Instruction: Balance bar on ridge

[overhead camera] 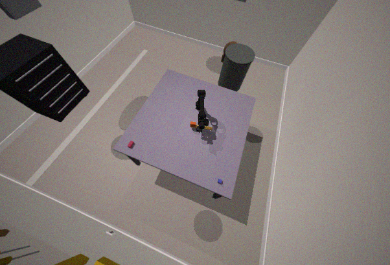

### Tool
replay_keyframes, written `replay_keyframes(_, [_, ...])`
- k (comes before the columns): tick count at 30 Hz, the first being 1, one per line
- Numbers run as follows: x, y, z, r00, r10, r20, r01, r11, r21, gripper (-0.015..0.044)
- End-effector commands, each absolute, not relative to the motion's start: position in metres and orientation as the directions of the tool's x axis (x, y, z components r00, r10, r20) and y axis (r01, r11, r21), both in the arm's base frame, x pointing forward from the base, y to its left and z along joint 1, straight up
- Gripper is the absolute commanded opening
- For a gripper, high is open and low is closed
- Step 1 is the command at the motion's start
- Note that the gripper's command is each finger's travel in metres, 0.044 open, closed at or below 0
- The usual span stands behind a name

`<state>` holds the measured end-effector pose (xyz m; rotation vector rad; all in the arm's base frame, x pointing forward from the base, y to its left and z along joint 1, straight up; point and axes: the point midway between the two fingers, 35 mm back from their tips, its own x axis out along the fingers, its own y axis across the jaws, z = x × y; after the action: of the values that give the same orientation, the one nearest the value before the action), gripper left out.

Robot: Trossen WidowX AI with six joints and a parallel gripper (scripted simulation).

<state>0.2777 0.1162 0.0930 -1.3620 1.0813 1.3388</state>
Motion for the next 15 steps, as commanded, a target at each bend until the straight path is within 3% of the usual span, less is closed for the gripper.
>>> replay_keyframes(1, [0.278,0.1164,0.0923,0.027,0.012,-1.0,-0.979,-0.2,-0.029,0.0])
replay_keyframes(15, [0.2777,0.1164,0.091,0.027,0.012,-1.0,-0.979,-0.2,-0.029,0.0])
